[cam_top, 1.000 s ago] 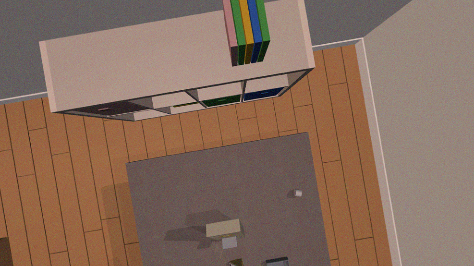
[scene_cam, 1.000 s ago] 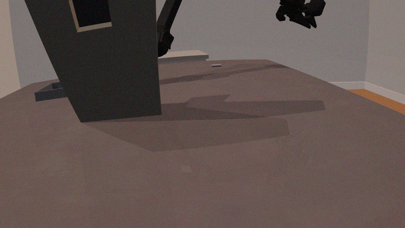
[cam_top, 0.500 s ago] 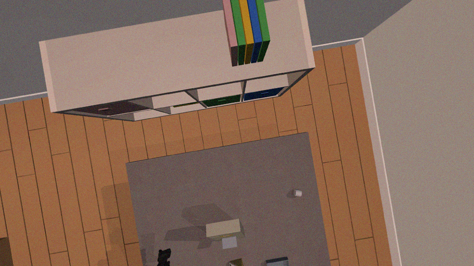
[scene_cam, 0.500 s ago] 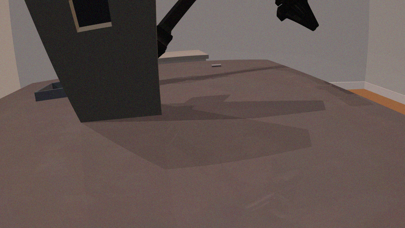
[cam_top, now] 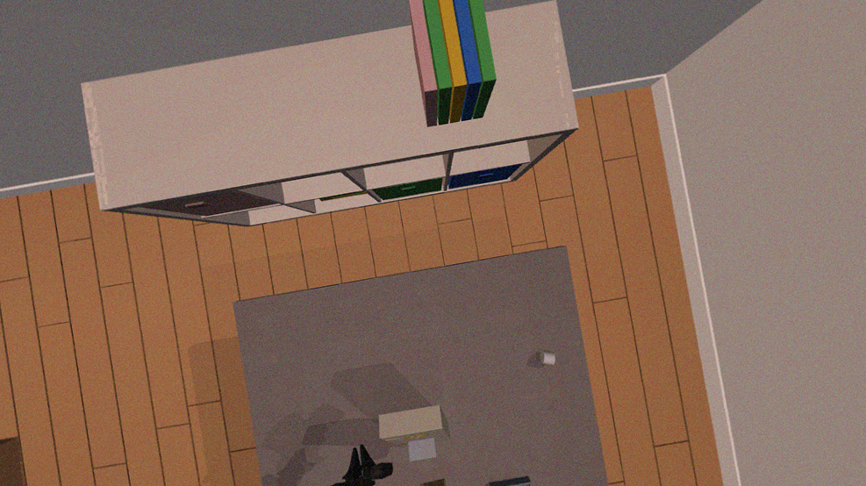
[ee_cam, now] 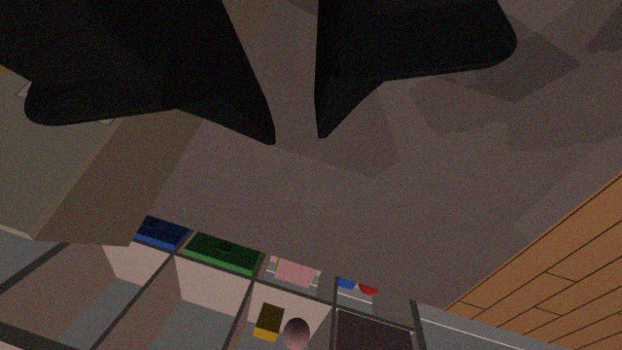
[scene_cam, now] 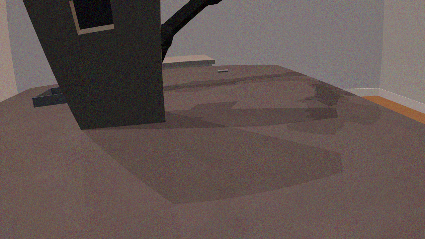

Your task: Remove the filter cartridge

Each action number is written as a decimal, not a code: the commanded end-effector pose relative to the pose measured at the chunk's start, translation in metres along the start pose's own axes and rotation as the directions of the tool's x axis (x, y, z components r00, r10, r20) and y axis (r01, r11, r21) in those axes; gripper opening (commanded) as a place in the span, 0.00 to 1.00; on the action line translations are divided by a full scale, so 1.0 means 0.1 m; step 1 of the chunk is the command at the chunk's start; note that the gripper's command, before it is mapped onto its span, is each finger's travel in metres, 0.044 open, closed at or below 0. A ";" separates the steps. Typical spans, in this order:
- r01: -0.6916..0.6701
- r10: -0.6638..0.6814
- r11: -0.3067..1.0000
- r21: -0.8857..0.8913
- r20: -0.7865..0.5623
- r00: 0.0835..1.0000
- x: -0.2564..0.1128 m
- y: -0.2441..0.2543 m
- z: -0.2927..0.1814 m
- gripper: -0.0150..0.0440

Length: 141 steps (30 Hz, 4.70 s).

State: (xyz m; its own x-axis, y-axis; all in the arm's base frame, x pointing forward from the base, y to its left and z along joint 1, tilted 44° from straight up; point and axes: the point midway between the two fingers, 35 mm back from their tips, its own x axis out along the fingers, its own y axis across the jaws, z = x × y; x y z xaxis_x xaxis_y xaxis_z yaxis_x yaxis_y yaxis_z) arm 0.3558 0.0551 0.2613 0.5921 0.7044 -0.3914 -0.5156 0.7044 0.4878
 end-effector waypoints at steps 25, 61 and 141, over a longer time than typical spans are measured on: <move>0.145 -0.182 0.857 0.494 0.027 0.983 -0.69 -1.42 -0.88 0.44; 0.141 -0.181 0.858 0.494 0.034 0.983 -0.27 -1.47 -0.88 0.44; 0.139 -0.179 0.861 0.490 0.036 0.983 -0.24 -1.49 -0.85 0.44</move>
State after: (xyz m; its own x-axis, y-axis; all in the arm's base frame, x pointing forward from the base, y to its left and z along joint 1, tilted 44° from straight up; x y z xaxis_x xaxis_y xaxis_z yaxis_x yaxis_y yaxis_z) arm 0.3650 -0.0594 0.1319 0.6967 0.5635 -0.4440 -0.0588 0.6617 0.7475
